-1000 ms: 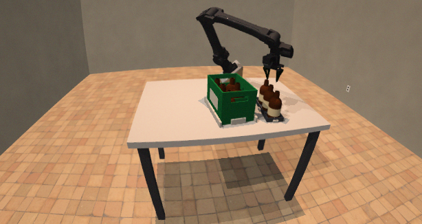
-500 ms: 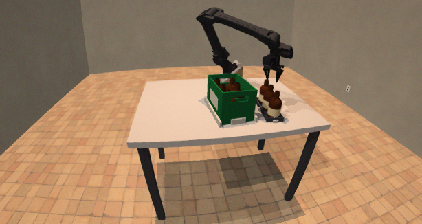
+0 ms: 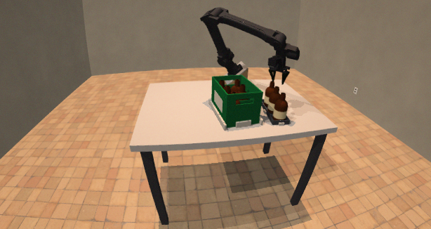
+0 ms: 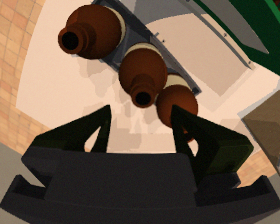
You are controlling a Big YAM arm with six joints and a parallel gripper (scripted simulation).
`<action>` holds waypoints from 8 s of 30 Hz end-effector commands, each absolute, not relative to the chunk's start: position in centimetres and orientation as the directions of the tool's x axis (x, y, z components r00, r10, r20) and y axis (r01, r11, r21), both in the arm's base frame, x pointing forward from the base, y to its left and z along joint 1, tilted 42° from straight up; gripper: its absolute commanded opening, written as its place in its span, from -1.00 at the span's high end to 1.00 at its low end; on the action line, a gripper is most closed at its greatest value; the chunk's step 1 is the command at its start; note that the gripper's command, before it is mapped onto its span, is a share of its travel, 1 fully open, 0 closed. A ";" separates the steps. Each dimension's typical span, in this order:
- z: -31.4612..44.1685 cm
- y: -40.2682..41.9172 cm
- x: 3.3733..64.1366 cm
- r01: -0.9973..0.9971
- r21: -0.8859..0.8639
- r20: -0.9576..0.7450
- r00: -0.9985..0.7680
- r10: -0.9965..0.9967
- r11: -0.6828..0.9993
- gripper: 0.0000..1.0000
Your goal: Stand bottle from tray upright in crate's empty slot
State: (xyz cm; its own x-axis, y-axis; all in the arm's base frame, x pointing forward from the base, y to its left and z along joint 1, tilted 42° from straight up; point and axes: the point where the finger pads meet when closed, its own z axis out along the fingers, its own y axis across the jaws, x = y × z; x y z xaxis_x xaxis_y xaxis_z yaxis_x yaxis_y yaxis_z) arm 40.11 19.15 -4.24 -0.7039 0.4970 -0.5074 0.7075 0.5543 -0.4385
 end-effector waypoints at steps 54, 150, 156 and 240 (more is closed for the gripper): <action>-5.3 18.6 39.7 0.704 -0.452 -0.504 -0.709 0.494 0.548 -0.21; -8.3 15.3 40.0 0.703 -0.458 -0.500 -0.710 0.496 0.544 -0.21; -8.3 15.3 40.0 0.703 -0.458 -0.500 -0.710 0.496 0.544 -0.21; -8.3 15.2 40.0 0.702 -0.461 -0.499 -0.710 0.496 0.542 1.00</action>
